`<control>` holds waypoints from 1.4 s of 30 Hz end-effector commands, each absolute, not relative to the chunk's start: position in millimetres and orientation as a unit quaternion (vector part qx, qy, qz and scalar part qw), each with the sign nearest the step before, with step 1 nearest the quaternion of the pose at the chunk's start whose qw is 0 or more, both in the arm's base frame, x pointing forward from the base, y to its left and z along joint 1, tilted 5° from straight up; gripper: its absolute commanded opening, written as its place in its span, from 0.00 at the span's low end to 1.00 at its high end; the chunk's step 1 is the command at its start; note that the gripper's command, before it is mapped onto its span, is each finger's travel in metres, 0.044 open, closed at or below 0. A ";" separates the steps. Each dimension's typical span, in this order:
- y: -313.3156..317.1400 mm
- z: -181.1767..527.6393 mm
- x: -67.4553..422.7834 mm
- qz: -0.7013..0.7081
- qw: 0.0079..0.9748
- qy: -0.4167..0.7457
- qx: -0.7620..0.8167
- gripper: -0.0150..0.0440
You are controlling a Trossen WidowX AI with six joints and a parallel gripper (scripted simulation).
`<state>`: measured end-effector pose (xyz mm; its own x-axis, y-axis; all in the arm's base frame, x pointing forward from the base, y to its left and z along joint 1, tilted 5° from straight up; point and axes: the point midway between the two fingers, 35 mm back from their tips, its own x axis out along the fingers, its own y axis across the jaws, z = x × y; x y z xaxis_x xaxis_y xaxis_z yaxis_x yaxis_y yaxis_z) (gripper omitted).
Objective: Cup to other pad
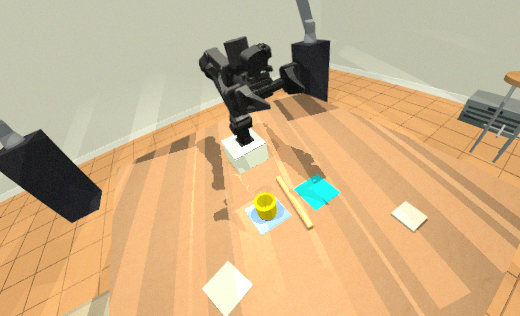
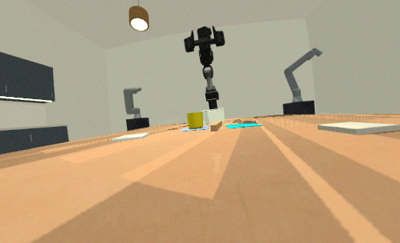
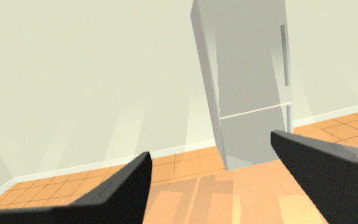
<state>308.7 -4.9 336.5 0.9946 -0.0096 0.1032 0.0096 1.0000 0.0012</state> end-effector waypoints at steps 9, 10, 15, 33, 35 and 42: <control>-41.1 204.7 345.5 0.014 0.931 0.274 -0.240 0.54; -45.2 189.5 344.4 0.029 0.913 0.310 -0.263 0.54; -62.0 124.4 326.0 0.127 0.806 0.462 -0.348 0.54; -77.1 63.9 281.4 0.319 0.631 0.592 -0.387 0.54; -77.1 63.9 281.4 0.319 0.631 0.592 -0.387 0.54; -77.4 59.9 282.3 0.319 0.631 0.592 -0.387 0.54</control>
<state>282.5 -76.4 65.8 0.1107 -0.0550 -0.9923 -0.8562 0.5018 -0.1233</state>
